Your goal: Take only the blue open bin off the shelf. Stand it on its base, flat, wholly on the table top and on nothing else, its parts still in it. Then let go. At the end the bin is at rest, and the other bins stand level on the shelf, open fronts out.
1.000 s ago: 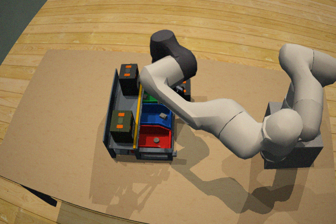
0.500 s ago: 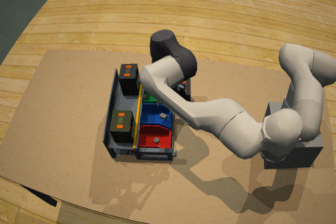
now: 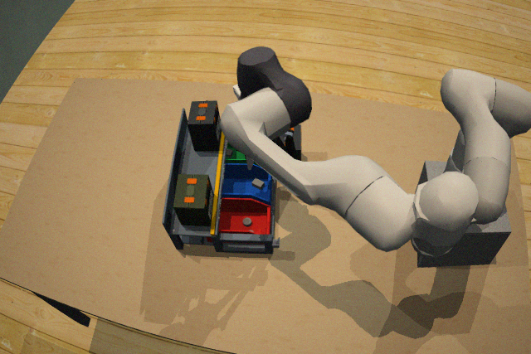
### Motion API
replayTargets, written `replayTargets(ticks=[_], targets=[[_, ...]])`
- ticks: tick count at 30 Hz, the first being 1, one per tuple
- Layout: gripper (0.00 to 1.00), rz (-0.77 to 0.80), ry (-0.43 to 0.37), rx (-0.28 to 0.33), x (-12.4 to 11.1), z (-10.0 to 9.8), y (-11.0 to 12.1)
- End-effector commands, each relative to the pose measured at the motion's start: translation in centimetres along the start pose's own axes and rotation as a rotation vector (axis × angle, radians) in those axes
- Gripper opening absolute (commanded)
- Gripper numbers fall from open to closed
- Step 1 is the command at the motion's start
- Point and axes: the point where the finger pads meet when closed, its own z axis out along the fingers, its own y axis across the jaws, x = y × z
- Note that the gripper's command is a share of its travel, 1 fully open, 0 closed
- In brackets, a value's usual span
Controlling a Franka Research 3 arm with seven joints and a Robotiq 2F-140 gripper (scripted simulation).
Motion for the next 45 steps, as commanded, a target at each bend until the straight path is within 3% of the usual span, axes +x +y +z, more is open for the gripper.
replayTargets(ticks=[1, 3, 45], targets=[[0.57, -0.142, -0.008, 0.002, -0.02, -0.06, -0.01], [0.57, -0.246, -0.013, 0.003, -0.03, -0.08, -0.02], [0.57, -0.232, -0.007, 0.002, -0.07, -0.05, -0.01]])
